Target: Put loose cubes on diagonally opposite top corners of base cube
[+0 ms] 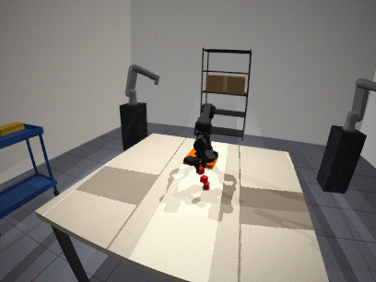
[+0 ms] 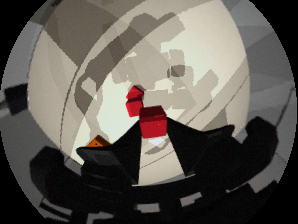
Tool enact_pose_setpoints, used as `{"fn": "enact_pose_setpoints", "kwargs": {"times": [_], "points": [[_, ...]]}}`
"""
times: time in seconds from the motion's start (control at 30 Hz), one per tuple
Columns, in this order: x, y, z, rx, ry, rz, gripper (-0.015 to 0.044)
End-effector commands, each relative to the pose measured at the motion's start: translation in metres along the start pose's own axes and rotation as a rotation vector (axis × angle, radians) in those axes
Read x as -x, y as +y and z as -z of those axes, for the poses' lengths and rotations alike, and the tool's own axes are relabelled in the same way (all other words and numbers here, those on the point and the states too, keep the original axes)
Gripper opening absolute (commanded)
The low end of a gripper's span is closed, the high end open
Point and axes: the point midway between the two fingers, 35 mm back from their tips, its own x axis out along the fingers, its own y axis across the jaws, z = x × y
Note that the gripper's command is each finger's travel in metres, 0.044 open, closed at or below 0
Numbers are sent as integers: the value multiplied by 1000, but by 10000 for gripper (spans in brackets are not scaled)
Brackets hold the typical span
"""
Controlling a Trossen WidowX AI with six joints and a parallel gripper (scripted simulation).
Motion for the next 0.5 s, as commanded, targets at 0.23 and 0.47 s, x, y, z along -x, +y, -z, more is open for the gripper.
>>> {"fn": "enact_pose_setpoints", "kwargs": {"times": [0.23, 0.47], "points": [[-1, 20, -30, 16, -11, 2, 105], [-2, 32, -44, 26, -13, 0, 105]]}}
